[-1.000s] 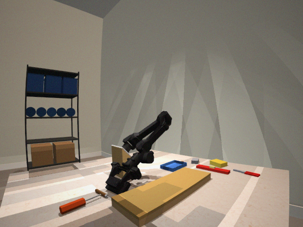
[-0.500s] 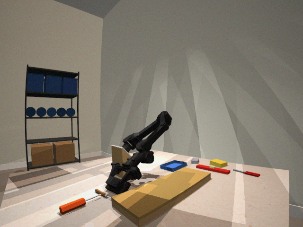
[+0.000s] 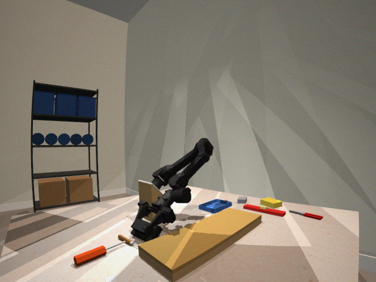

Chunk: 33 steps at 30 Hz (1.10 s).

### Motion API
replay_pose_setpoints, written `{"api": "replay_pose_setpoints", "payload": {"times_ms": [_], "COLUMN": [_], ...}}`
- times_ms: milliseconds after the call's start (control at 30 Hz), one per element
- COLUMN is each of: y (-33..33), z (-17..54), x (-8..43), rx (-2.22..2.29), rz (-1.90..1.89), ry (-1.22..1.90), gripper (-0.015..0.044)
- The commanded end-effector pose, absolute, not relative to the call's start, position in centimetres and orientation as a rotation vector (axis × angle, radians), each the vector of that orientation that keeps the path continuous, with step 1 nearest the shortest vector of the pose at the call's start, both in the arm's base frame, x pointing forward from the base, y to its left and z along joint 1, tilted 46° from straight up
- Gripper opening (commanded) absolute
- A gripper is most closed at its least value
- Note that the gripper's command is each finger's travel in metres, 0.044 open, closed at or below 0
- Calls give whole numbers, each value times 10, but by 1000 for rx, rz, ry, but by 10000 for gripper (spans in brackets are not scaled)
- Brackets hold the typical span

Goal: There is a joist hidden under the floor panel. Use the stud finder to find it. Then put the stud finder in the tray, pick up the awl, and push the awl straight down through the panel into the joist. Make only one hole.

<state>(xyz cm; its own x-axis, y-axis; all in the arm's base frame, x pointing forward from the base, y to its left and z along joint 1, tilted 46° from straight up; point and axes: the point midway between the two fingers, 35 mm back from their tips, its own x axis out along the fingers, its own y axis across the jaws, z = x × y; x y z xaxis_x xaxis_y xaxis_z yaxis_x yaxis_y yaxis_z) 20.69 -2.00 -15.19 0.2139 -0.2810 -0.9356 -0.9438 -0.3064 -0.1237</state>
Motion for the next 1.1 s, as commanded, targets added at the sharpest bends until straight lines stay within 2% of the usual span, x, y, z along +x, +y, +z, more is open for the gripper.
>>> {"api": "replay_pose_setpoints", "payload": {"times_ms": [0, 1067], "y": [-15, -18], "z": [-151, -151], "x": [206, 206], "rx": [-1731, -1738], "rz": [1128, 1113], "ry": [1137, 1151], "gripper": [378, 378]}}
